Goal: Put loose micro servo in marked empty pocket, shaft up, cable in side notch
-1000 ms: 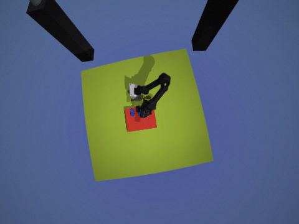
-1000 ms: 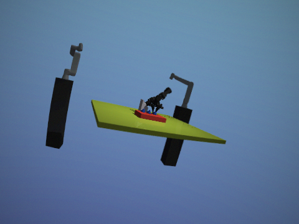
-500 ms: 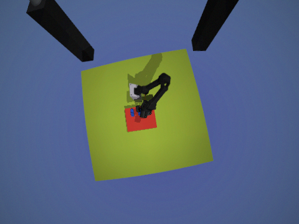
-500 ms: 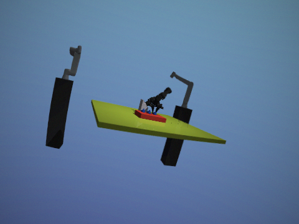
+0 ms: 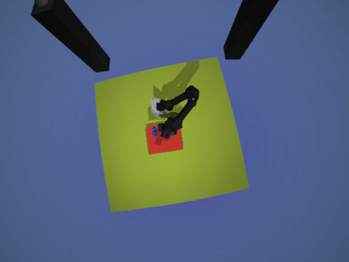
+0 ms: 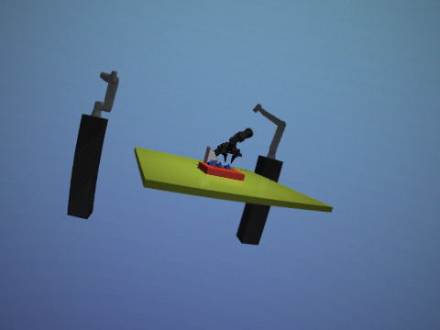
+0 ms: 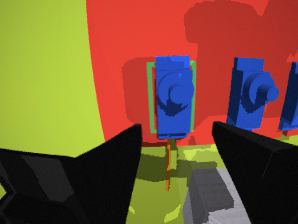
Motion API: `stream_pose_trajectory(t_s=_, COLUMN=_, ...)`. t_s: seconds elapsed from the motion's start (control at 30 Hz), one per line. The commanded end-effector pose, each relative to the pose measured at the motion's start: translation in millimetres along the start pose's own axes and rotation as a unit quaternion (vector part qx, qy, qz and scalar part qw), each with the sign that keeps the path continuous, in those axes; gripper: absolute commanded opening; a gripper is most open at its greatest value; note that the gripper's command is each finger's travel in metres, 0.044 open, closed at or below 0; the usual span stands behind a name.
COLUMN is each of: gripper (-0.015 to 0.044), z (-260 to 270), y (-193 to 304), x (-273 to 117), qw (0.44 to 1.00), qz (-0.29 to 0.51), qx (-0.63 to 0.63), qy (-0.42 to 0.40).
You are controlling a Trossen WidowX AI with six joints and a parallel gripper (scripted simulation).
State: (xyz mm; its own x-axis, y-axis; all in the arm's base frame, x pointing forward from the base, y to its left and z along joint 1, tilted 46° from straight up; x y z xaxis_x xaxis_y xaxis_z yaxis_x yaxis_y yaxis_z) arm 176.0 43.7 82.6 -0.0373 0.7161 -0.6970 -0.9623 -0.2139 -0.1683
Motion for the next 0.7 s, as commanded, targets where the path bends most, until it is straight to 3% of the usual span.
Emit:
stream_pose_trajectory(t_s=0.0, gripper=0.0345, z=-3, y=-23, x=-14, qw=1.0, qz=-0.002, qx=-0.001, qy=0.002)
stream_pose_trajectory(t_s=0.13, gripper=0.044, z=-7, y=-57, x=-36, qw=1.0, qz=-0.002, qx=-0.003, qy=0.003)
stream_pose_trajectory(t_s=0.33, gripper=0.044, z=-15, y=-101, x=-63, qw=1.0, qz=-0.002, qx=-0.006, qy=0.003)
stream_pose_trajectory(t_s=0.5, gripper=0.044, z=-15, y=-102, x=-66, qw=1.0, qz=-0.002, qx=-0.006, qy=0.004)
stream_pose_trajectory(t_s=0.67, gripper=0.044, z=-11, y=-94, x=-103, qw=1.0, qz=-0.005, qx=-0.006, qy=0.003)
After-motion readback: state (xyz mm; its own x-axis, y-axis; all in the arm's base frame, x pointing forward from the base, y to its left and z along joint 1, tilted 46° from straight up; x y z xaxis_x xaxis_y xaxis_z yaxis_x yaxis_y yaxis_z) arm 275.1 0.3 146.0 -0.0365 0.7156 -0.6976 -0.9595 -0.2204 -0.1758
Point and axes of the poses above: the point midway between the two fingers, 35 mm back from their tips, its own x axis out along the fingers, its own z axis across the jaws, y = z × x, the point moved 3 cm from there along -x, back along the fingers, and after that the axes turned 9 degrees about -x, right-handed, at the moved point
